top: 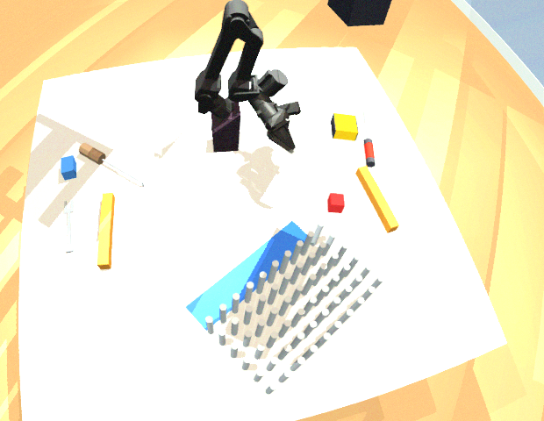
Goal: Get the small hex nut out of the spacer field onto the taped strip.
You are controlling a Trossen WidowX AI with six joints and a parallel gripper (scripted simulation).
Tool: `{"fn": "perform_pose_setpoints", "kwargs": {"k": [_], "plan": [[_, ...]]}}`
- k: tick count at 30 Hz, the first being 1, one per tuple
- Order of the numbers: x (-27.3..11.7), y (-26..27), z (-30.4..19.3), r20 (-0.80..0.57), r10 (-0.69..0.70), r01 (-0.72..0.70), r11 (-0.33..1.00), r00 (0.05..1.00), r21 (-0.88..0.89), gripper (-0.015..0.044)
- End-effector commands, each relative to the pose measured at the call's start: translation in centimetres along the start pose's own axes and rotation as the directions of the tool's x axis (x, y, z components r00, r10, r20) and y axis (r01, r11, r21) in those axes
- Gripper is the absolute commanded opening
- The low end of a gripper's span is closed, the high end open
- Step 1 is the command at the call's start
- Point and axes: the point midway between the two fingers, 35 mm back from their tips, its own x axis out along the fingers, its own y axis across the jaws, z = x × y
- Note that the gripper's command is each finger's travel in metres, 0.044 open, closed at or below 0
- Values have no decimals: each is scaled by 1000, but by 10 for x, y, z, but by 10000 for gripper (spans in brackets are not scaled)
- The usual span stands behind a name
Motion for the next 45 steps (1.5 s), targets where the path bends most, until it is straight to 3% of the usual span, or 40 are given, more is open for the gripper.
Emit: {"fn": "perform_pose_setpoints", "kwargs": {"k": [1,10,16,22,28,35,45], "plan": [[1,0,0,-1,3,-3,1000,1000,9,426],[48,-36,11,-18,129,-106,878,991,466,440],[86,-82,-9,-18,155,-93,675,988,732,440],[118,-135,-60,-36,133,-23,418,990,908,440],[133,-182,-138,-88,82,74,159,993,984,440],[122,-220,-237,-180,14,181,-88,984,980,440],[118,-224,-253,-197,4,196,-122,980,973,440]]}}
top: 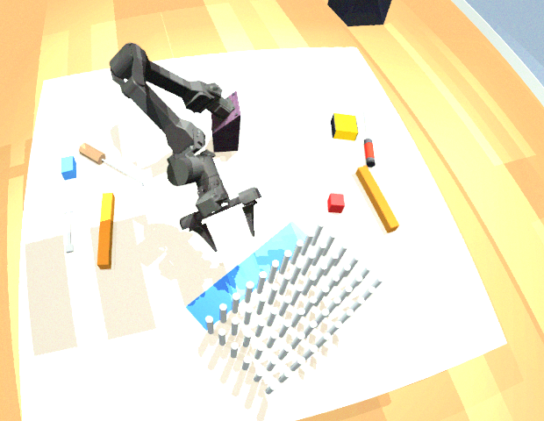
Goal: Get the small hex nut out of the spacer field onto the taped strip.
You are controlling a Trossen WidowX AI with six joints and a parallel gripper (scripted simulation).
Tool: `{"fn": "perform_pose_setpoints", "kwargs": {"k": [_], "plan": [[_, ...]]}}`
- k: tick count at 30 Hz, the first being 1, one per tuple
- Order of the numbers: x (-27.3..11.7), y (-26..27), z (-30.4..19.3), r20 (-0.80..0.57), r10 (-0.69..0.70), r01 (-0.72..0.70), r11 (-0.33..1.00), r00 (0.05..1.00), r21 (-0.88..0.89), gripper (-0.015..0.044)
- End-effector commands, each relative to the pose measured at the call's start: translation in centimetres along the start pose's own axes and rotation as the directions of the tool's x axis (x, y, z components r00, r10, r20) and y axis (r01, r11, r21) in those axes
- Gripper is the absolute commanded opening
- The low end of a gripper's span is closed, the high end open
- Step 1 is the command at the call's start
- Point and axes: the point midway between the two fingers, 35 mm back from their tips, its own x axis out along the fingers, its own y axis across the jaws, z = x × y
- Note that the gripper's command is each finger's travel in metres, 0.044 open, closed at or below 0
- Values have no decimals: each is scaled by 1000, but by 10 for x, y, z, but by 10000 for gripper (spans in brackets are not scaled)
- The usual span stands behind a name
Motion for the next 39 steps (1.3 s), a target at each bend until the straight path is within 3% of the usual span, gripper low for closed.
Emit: {"fn": "perform_pose_setpoints", "kwargs": {"k": [1,28,32,39], "plan": [[-1,-5,3,8,-3,3,1000,1000,15,440],[-1,-6,3,7,-5,5,1000,1000,12,440],[-5,-36,4,-10,-53,52,998,999,-46,440],[-37,-135,-1,-77,-203,178,950,976,-257,440]]}}
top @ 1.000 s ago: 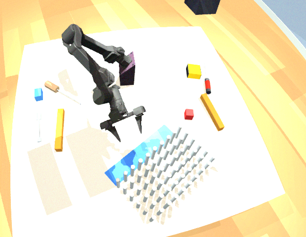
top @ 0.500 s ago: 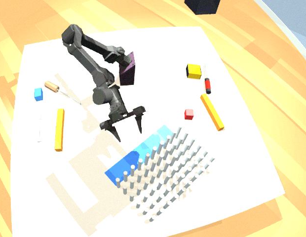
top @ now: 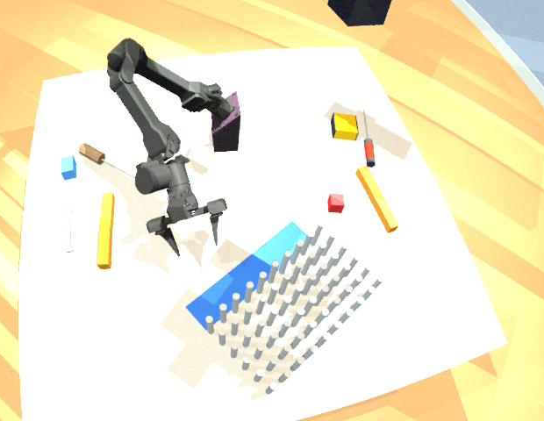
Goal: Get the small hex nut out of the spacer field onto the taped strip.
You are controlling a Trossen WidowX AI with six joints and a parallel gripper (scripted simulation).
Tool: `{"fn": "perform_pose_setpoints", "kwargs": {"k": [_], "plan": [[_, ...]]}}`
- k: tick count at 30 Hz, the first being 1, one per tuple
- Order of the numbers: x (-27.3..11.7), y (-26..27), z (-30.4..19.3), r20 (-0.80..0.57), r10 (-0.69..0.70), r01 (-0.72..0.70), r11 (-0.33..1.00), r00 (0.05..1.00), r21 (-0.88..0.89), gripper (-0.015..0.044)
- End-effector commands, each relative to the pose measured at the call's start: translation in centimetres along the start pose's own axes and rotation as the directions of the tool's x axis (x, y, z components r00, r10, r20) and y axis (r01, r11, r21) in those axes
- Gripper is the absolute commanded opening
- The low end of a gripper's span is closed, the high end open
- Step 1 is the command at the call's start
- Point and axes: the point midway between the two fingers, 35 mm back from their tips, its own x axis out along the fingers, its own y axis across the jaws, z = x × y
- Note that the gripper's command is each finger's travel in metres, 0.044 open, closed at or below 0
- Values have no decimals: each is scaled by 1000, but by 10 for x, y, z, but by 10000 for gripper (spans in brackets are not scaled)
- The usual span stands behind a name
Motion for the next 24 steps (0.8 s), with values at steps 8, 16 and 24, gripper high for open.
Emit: {"fn": "perform_pose_setpoints", "kwargs": {"k": [8,16,24], "plan": [[-75,-161,-47,-154,-234,165,917,960,-363,440],[-124,-188,-78,-263,-240,26,782,934,-623,440],[-187,-207,-113,-381,-252,-152,625,889,-766,440]]}}
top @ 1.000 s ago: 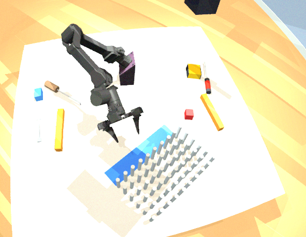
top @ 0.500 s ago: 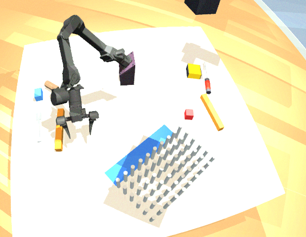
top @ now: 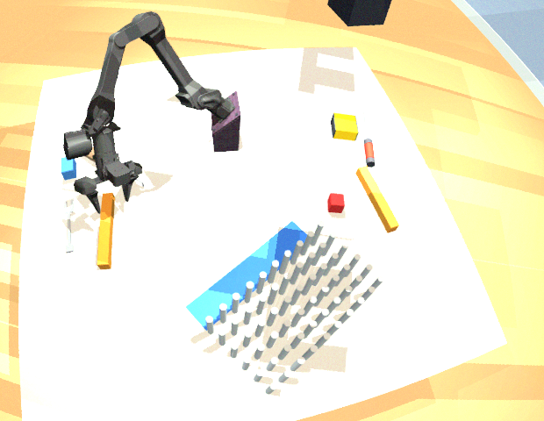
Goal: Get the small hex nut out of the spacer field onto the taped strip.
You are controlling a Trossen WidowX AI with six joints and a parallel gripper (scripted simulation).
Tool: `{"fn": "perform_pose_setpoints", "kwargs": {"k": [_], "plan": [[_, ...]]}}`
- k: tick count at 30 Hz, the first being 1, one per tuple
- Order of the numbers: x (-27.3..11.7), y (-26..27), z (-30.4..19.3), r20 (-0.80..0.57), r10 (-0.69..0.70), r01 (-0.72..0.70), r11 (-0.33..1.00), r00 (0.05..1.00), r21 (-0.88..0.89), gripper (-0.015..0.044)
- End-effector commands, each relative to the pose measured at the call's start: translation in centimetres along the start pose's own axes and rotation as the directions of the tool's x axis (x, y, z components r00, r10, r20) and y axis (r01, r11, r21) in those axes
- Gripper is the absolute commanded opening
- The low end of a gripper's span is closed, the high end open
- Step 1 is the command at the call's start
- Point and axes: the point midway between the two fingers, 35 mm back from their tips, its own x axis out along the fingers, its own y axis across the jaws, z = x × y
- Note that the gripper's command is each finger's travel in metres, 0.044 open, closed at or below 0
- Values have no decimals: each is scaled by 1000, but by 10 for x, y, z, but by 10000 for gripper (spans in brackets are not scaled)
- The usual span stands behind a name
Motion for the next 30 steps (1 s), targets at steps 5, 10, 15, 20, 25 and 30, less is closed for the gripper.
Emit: {"fn": "perform_pose_setpoints", "kwargs": {"k": [5,10,15,20,25,30], "plan": [[-49,15,-68,-140,55,-78,983,989,-166,440],[-94,32,-125,-303,100,-163,968,948,-189,440],[-130,46,-155,-406,142,-236,952,903,-193,440],[-130,46,-155,-406,142,-236,952,903,-193,440],[-134,50,-160,-406,142,-237,952,903,-194,440],[-134,50,-160,-406,142,-237,952,903,-194,440]]}}
